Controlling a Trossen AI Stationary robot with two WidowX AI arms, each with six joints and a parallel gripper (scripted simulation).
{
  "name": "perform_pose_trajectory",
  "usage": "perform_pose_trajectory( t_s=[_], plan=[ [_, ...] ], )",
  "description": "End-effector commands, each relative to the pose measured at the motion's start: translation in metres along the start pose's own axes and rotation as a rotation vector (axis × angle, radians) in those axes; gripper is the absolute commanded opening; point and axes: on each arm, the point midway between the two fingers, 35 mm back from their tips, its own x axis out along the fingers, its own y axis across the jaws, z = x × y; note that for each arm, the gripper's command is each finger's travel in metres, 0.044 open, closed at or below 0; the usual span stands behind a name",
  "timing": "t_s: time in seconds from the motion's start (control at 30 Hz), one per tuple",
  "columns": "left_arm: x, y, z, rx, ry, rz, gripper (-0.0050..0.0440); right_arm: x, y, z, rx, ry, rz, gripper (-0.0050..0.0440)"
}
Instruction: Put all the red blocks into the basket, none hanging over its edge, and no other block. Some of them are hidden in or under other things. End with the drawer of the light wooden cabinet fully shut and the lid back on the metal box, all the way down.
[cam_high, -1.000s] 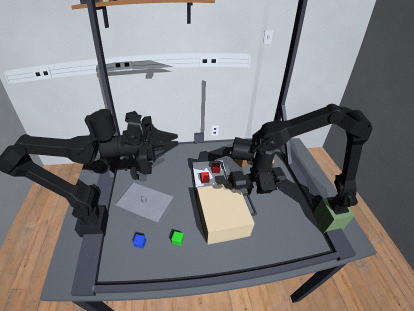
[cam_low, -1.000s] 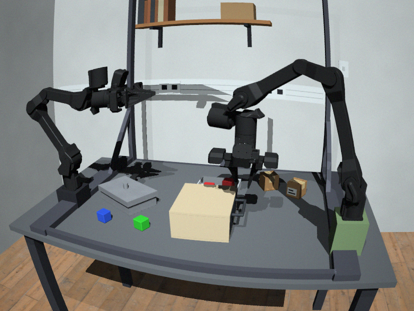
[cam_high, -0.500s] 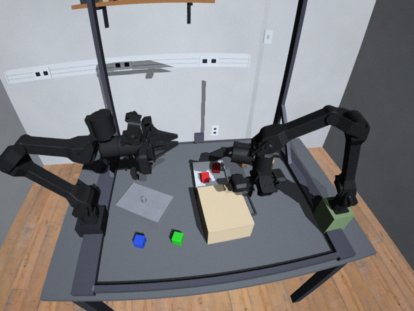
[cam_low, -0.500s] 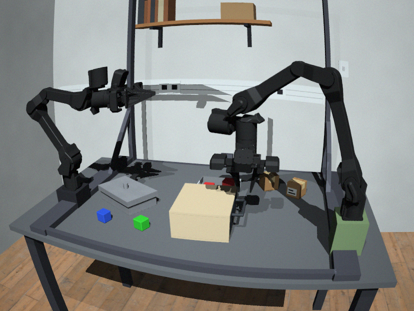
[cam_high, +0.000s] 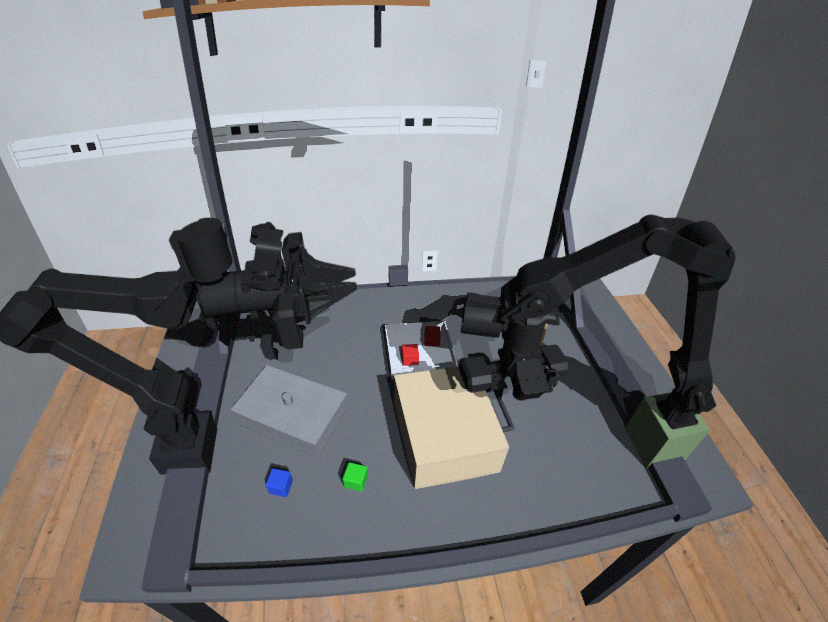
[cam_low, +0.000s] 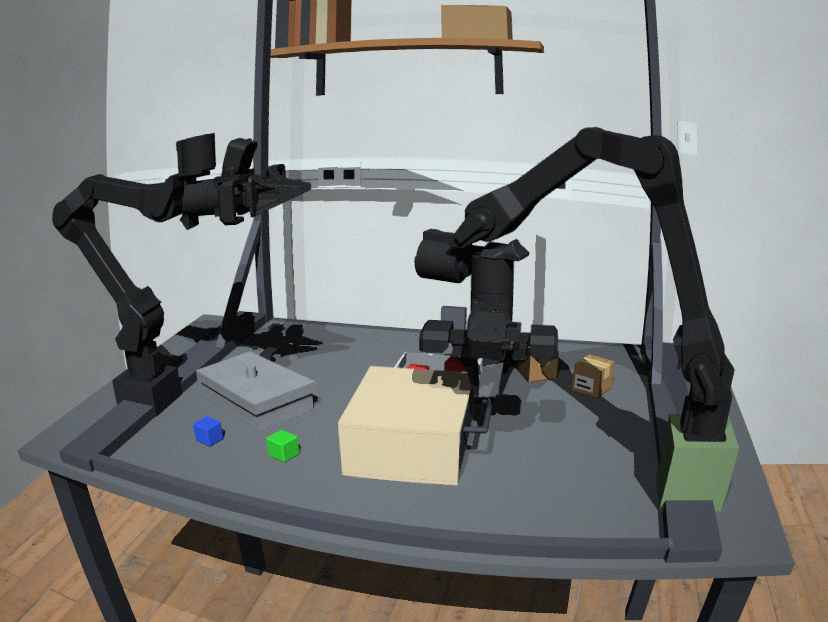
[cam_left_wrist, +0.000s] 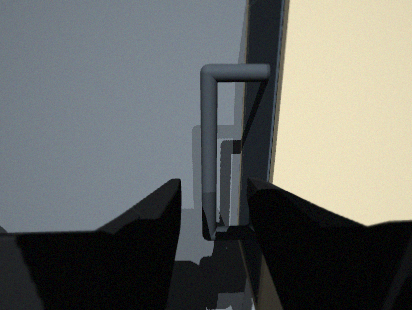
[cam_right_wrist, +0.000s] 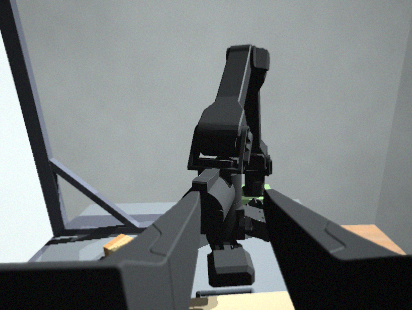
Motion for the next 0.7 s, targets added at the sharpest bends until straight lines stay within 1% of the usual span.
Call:
perform_pose_trajectory(
  t_s=[0.0,0.1,0.57,0.67],
  plan=[
    [0.001,-0.004,0.0,-0.009,0.007,-0.02,0.0144,-0.003,0.0,0.007,-0.003,-0.024,0.001,0.0137],
    [0.001,-0.004,0.0,-0.007,0.008,-0.025,0.0144,-0.003,0.0,0.007,-0.003,-0.024,0.001,0.0137],
    [0.022,-0.004,0.0,-0.006,0.006,-0.022,0.0144,-0.003,0.0,0.007,-0.003,-0.024,0.001,0.0137],
    [0.022,-0.005,-0.001,-0.005,0.008,-0.028,0.0144,-0.003,0.0,0.007,-0.003,-0.024,0.001,0.0137]
  ],
)
